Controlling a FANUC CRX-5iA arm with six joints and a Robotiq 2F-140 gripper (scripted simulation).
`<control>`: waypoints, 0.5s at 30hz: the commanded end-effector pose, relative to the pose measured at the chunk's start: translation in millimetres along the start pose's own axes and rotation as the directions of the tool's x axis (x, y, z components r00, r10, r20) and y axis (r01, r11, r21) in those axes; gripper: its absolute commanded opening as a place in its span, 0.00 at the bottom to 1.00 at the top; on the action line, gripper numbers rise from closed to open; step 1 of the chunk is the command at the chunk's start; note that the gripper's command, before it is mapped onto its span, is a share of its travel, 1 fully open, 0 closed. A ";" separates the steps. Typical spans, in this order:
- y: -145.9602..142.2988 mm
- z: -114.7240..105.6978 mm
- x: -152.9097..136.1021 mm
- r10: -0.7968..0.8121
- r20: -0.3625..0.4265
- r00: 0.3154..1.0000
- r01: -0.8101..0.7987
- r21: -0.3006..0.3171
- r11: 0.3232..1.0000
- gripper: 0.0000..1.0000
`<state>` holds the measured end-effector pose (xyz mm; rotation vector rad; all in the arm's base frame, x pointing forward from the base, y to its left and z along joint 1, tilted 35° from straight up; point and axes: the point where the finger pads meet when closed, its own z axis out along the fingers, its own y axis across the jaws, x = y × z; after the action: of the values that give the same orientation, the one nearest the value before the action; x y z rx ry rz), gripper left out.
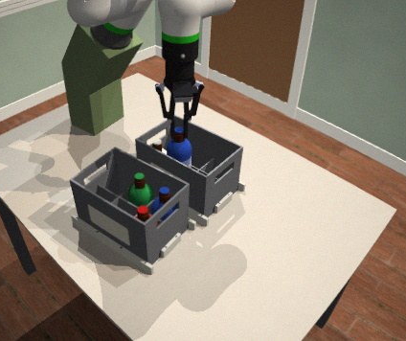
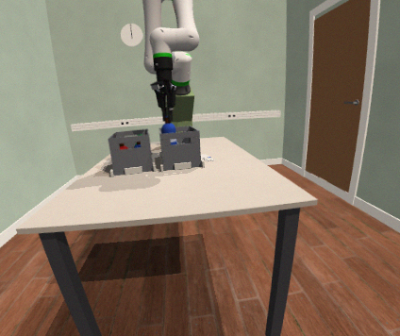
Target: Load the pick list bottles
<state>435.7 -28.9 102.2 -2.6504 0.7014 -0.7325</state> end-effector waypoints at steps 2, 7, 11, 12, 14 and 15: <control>-0.2 3.1 0.6 0.000 -0.001 1.000 0.000 0.000 1.000 0.10; -0.2 8.1 0.6 0.000 -0.001 1.000 0.000 0.000 1.000 0.10; -0.2 12.1 0.6 0.000 -0.001 1.000 0.000 0.000 1.000 0.10; -0.2 13.1 0.6 0.000 -0.001 1.000 0.000 0.000 1.000 0.10; -0.2 15.1 0.6 0.000 -0.001 1.000 0.000 0.000 1.000 0.10; -0.2 16.1 0.6 0.000 -0.001 1.000 0.000 0.000 1.000 0.10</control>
<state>442.8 -26.9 91.5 -2.6504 0.7014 -0.7325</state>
